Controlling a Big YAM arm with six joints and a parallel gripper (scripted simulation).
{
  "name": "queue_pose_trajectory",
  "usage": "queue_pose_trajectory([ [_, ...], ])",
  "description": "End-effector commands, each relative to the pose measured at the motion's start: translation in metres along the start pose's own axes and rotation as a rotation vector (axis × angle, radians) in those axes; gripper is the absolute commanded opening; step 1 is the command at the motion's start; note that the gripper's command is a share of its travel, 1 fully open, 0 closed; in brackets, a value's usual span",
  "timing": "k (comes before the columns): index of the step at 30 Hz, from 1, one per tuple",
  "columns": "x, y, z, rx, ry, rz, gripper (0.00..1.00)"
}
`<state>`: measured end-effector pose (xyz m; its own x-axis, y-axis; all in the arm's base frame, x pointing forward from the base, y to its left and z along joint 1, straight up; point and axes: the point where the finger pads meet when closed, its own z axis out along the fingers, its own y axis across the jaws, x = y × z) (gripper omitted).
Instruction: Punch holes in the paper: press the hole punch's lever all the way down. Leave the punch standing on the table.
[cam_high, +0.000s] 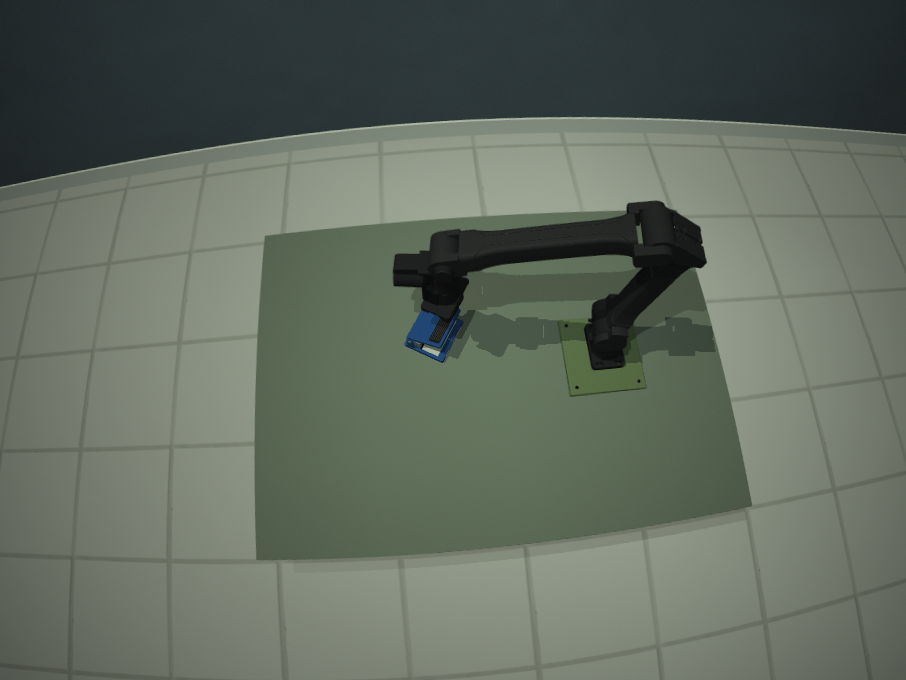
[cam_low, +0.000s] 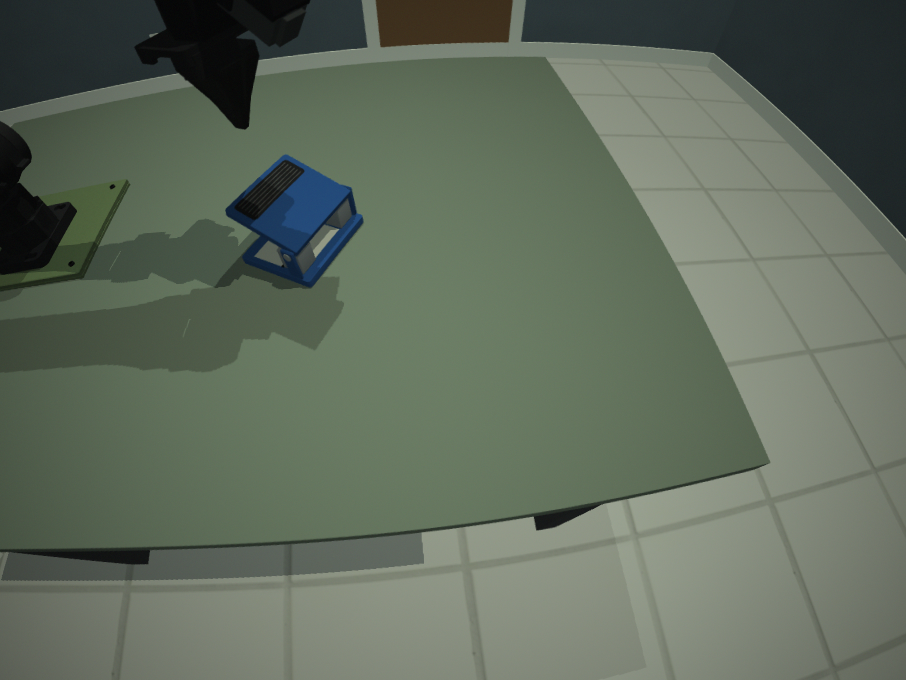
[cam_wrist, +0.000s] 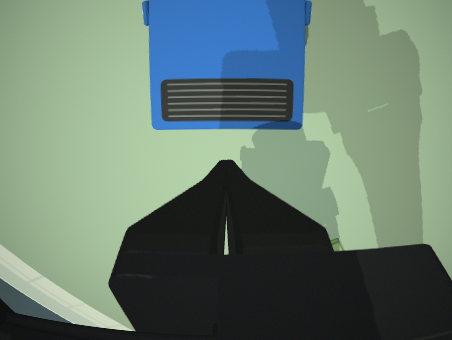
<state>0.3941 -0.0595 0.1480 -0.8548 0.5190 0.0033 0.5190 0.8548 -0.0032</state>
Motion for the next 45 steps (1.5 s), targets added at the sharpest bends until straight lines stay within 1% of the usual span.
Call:
queue_pose_trajectory([
  [1,0.000,0.002,0.001,-0.002,-0.004,-0.012,0.00],
  [15,0.000,0.003,0.005,-0.002,-0.007,-0.011,0.00],
  [28,0.001,0.004,0.021,0.002,-0.003,-0.007,0.00],
  [40,0.005,0.004,0.045,0.003,0.000,-0.001,0.00],
  [45,0.005,0.003,0.047,-0.001,-0.008,0.001,0.00],
])
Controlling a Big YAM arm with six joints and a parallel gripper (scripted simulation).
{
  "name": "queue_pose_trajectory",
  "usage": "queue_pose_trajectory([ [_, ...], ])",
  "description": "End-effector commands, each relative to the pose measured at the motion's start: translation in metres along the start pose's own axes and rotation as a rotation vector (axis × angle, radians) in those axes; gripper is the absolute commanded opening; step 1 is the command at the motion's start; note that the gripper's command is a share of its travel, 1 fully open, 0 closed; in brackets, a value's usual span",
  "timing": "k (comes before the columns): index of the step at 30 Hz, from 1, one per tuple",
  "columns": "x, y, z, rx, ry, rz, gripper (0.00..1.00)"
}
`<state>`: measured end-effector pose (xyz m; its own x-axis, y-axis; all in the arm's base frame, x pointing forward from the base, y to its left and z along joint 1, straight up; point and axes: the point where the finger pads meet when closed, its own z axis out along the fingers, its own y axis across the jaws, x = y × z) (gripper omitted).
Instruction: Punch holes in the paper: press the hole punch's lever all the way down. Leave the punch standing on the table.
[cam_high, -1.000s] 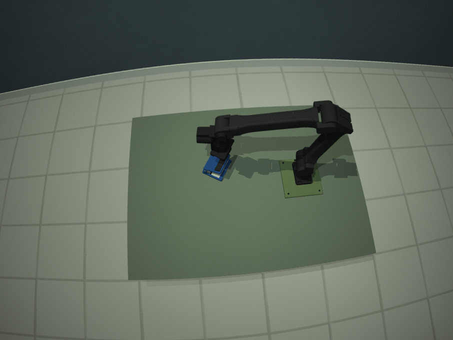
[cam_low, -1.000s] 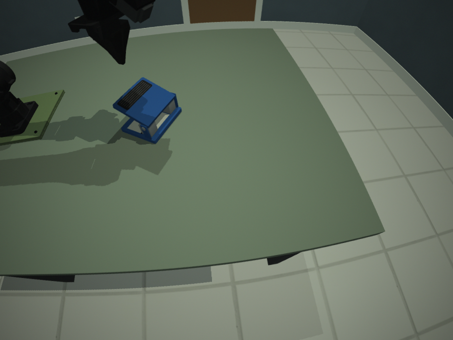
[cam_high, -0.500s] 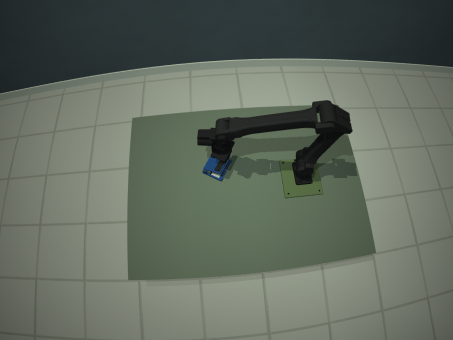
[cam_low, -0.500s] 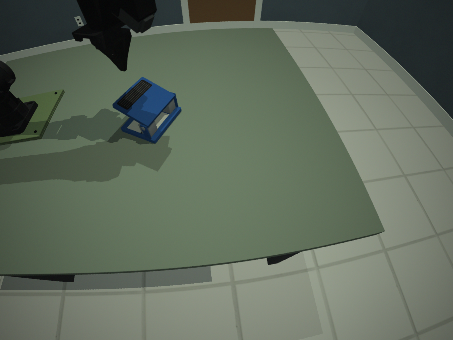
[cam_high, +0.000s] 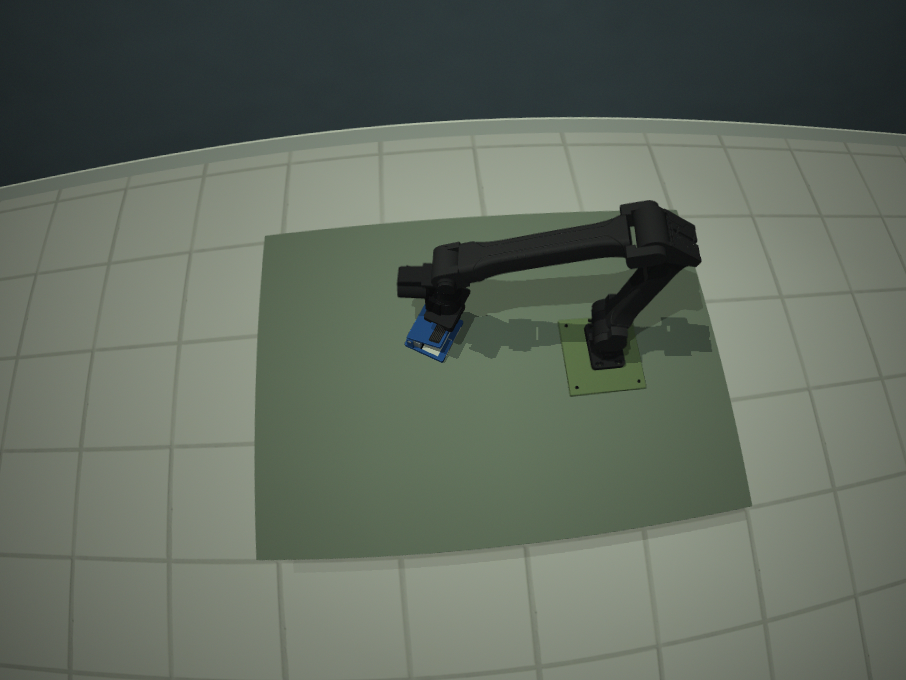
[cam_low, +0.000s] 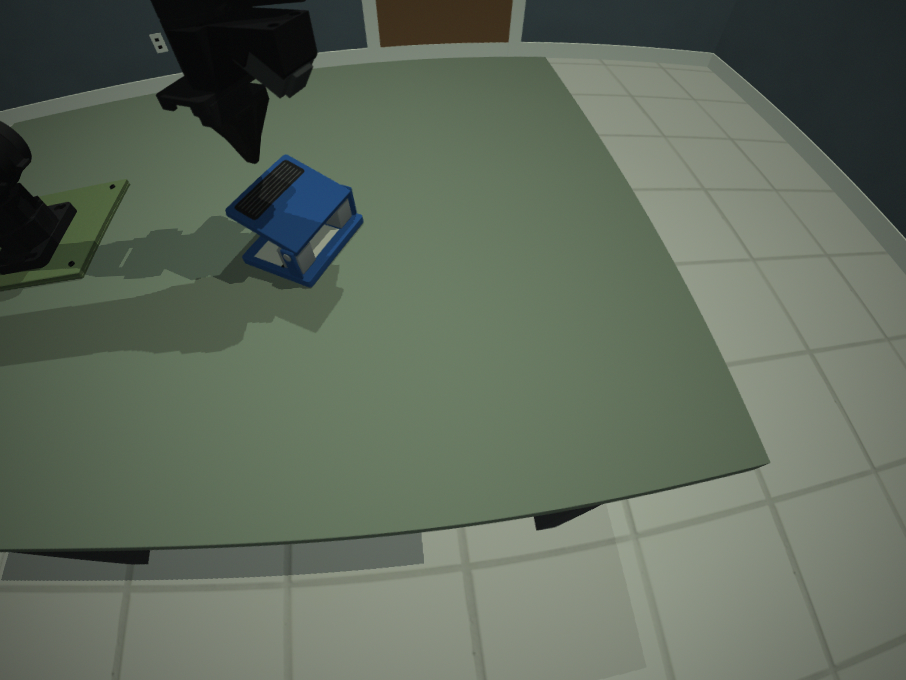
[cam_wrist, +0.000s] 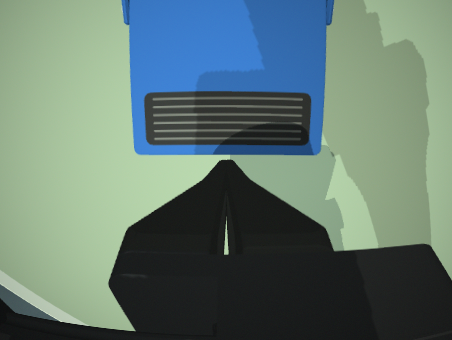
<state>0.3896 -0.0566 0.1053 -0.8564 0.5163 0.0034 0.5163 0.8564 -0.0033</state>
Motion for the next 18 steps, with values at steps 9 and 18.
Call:
queue_pose_trajectory([
  [9,0.002,0.003,0.019,0.002,-0.002,0.002,0.00],
  [18,0.003,0.003,0.018,-0.002,-0.011,0.003,0.00],
])
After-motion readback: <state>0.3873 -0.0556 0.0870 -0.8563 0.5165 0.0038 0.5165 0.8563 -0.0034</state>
